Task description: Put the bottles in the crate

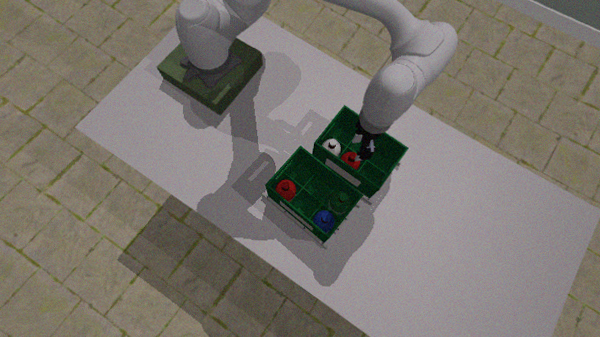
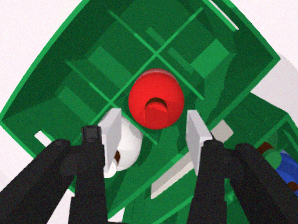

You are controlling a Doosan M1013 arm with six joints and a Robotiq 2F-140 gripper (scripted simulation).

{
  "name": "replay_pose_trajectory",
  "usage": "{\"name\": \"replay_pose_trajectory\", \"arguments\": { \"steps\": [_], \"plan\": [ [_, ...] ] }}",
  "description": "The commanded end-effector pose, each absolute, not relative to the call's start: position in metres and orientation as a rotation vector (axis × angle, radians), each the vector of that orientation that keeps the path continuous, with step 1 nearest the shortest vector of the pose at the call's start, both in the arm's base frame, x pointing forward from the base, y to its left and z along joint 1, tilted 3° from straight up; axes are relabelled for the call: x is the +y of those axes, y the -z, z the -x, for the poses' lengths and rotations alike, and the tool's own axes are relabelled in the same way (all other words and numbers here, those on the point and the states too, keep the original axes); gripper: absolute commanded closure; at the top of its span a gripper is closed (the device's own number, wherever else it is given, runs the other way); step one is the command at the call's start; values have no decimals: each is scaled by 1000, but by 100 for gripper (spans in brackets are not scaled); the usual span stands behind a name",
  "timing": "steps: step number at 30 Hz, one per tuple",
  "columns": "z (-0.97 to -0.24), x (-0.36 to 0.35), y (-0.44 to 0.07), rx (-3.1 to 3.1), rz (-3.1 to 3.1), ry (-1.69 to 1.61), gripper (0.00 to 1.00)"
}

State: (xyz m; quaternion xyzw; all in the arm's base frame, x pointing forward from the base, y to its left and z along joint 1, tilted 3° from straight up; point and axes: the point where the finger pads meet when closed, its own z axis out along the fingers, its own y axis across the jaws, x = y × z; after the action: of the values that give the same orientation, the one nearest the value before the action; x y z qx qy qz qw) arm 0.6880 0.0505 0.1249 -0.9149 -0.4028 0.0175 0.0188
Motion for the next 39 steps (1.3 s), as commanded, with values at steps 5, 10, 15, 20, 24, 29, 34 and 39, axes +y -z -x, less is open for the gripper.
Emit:
{"name": "replay_pose_trajectory", "arguments": {
  "steps": [5,10,15,20,24,29,34,39],
  "plan": [
    [-690,51,-144,-1245,2842,-47,62],
    [-690,51,-144,-1245,2842,-47,62],
    [-690,51,-144,-1245,2842,-47,62],
    [-690,51,-144,-1245,2842,-47,62],
    [-690,51,-144,-1245,2842,-47,62],
    [-690,51,-144,-1245,2842,-47,62],
    [-690,51,-144,-1245,2842,-47,62],
    [-690,51,-144,-1245,2842,-47,62]
  ]
}}
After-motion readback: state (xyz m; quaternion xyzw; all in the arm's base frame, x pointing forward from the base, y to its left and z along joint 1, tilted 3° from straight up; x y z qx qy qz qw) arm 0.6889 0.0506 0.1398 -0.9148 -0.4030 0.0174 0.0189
